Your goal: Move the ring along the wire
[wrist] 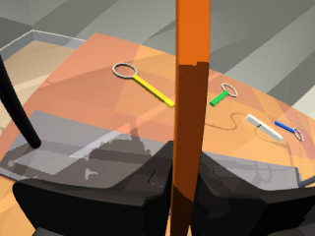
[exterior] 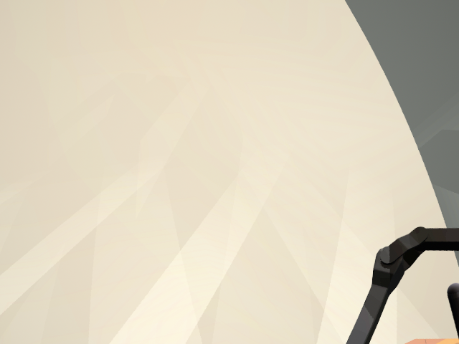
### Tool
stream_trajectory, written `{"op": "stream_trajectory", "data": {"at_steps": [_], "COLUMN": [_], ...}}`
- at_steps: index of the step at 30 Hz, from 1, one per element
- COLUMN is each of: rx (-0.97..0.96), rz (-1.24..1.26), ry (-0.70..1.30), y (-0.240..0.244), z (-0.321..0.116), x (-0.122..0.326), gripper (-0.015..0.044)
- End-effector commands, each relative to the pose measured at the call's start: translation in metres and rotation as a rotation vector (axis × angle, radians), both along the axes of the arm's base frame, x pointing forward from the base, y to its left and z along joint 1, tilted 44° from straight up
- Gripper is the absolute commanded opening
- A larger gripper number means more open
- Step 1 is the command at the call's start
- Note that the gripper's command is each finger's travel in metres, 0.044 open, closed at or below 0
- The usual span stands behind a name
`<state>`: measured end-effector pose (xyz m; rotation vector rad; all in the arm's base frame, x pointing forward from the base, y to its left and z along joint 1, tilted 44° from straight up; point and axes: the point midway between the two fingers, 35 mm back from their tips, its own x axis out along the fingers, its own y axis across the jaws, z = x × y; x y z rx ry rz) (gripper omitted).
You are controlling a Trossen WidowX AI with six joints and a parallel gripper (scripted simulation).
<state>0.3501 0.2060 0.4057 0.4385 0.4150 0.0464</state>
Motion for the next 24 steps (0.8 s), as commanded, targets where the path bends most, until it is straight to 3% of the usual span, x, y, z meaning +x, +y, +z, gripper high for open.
{"op": "stream_trajectory", "data": {"at_steps": [1, 24], "rx": [-0.095, -0.645], "rz": [-0.011, -0.054], "ry": [0.005, 0.046], "y": [-0.015, -0.096], "z": [-0.005, -0.011], "x": [-0.002, -0.008], "gripper": [-0.0150, -0.0150]}}
